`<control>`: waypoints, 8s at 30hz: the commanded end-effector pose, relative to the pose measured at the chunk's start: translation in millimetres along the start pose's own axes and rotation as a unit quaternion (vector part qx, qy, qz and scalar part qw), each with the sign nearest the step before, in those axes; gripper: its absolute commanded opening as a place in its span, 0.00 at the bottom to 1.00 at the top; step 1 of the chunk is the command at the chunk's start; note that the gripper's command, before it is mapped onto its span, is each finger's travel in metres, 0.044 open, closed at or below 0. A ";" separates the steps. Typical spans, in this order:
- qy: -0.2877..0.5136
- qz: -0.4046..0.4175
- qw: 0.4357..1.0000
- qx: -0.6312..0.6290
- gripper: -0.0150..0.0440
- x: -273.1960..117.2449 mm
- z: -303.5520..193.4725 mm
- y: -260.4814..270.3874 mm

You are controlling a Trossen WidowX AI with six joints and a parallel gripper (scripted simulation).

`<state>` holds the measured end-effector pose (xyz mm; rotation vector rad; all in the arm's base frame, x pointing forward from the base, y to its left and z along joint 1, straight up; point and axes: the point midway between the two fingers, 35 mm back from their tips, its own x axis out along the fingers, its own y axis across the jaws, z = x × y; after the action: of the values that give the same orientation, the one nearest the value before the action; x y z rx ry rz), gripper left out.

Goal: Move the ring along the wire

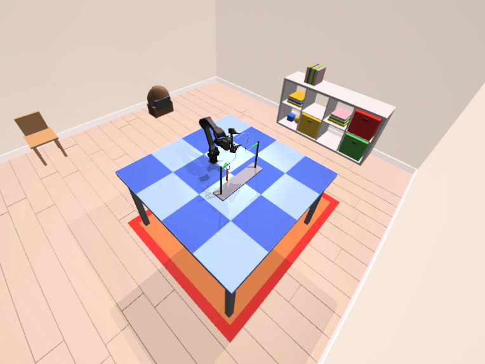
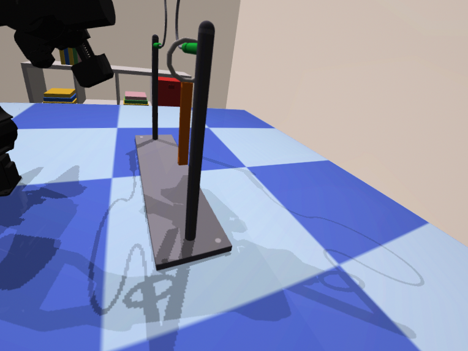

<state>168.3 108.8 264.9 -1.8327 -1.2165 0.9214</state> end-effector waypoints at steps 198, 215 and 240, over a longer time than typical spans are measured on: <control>-0.484 0.326 -0.362 -0.727 0.00 -179.2 -116.1 236.2; -0.483 0.329 -0.360 -0.728 0.00 -162.7 -112.6 231.4; -0.455 0.359 -0.313 -0.752 0.00 -124.3 -105.0 219.1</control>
<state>314.1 -94.7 146.3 0.0899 0.0608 0.0241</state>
